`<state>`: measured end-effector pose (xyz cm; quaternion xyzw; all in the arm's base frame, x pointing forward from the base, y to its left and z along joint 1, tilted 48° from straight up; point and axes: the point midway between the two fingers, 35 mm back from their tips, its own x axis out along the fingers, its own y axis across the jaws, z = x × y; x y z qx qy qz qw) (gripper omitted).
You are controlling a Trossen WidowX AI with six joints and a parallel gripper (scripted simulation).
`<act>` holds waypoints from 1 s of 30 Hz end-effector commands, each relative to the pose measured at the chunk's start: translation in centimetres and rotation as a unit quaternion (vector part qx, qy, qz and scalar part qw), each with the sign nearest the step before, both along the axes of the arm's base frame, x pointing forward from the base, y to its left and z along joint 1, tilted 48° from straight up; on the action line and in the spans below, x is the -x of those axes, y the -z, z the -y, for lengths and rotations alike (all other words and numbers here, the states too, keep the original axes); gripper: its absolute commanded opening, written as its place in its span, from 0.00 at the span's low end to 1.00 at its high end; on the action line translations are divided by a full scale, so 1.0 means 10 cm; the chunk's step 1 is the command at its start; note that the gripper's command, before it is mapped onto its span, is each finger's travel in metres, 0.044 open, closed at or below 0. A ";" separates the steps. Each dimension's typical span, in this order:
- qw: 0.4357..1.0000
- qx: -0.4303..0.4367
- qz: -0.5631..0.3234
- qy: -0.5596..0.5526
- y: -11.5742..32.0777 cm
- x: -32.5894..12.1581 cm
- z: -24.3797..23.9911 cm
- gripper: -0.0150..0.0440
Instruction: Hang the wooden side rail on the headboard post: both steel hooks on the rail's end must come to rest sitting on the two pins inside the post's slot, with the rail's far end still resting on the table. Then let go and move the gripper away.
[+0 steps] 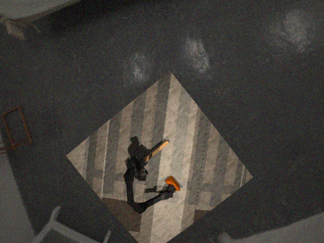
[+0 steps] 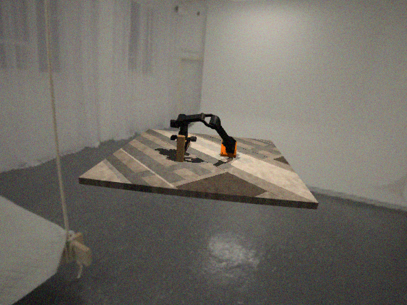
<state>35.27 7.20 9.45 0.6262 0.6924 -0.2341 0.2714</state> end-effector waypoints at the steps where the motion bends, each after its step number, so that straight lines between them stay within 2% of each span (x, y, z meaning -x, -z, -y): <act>1: 1.000 0.000 0.007 0.005 -0.07 -0.01 0.02 0.25; 30: 1.000 -0.001 0.007 0.005 -0.09 -0.01 0.00 0.25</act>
